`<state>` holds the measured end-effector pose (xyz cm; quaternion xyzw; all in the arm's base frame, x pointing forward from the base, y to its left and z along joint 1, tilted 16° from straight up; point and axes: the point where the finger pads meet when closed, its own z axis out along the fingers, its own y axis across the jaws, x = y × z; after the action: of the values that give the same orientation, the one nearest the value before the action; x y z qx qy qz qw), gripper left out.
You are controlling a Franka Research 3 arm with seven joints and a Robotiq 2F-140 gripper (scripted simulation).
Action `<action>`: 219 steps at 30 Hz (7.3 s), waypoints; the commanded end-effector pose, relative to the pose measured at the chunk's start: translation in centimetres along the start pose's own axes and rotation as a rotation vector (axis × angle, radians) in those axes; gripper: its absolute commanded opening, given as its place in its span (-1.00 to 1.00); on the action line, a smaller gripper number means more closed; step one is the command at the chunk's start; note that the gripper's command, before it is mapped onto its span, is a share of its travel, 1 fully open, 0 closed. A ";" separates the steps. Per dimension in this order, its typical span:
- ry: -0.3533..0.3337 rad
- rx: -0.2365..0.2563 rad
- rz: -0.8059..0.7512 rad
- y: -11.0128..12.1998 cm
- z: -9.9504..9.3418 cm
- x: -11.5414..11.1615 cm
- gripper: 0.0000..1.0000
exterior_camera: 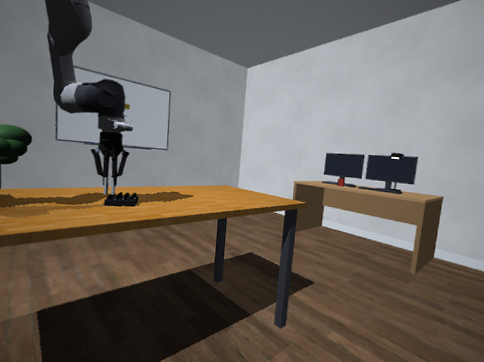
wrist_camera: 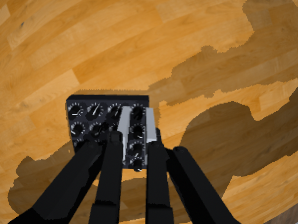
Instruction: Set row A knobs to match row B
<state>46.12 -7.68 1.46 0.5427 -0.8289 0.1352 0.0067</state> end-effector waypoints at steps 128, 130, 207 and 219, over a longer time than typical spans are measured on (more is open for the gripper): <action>-0.001 0.000 -0.025 0.0 1.4 -0.2 -0.90; -0.001 0.000 -0.036 0.0 1.4 -0.2 -0.90; -0.001 0.001 -1.114 0.0 1.4 -0.2 -0.90; 0.000 0.001 -1.297 0.0 1.4 -0.2 -0.90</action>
<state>46.18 -7.89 0.05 0.9065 -0.3961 0.1204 0.0830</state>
